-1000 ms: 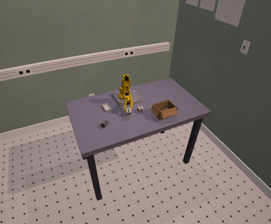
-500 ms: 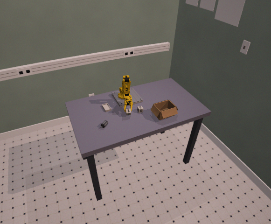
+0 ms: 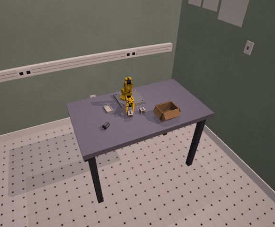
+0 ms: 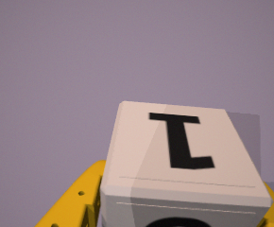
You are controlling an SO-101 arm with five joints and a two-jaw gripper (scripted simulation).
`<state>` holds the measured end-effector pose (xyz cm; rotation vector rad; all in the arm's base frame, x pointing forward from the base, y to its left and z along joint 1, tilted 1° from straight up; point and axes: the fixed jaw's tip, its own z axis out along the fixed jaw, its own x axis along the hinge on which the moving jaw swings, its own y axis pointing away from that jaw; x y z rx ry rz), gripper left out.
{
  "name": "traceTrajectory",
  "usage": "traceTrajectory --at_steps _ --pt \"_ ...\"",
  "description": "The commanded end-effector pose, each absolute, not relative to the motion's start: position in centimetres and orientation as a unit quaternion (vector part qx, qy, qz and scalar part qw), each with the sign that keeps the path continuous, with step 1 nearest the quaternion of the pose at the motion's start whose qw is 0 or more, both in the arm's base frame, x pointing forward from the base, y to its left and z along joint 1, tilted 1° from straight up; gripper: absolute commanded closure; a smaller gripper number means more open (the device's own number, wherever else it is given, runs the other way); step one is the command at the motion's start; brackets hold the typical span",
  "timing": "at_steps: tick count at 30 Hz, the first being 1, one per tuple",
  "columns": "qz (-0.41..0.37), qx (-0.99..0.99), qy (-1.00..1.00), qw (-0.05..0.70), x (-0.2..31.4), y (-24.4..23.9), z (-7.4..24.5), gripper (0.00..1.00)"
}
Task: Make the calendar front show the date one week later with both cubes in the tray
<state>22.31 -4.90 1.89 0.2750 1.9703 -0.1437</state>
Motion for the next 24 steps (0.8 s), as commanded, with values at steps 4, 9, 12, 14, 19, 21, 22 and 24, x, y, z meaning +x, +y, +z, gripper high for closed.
traceTrajectory --at_steps 4,9,12,14,19,21,22,24 --pt "-0.066 0.114 0.824 0.551 22.52 -5.1 1.89 1.0" --pt "-0.066 0.114 0.824 0.551 22.52 -5.1 1.88 1.0" --pt "-0.066 0.114 0.824 0.551 22.52 -5.1 1.8 1.0" --pt "-0.066 0.114 0.824 0.551 22.52 -5.1 1.72 1.0" --pt "-0.066 0.114 0.824 0.551 22.51 -5.1 1.6 1.0" --pt "-0.066 0.114 0.824 0.551 22.51 -5.1 1.59 1.0" --pt "-0.066 0.114 0.824 0.551 22.51 -5.1 1.59 1.0" --pt "-0.066 0.114 0.824 0.551 22.51 -5.1 1.59 1.0"
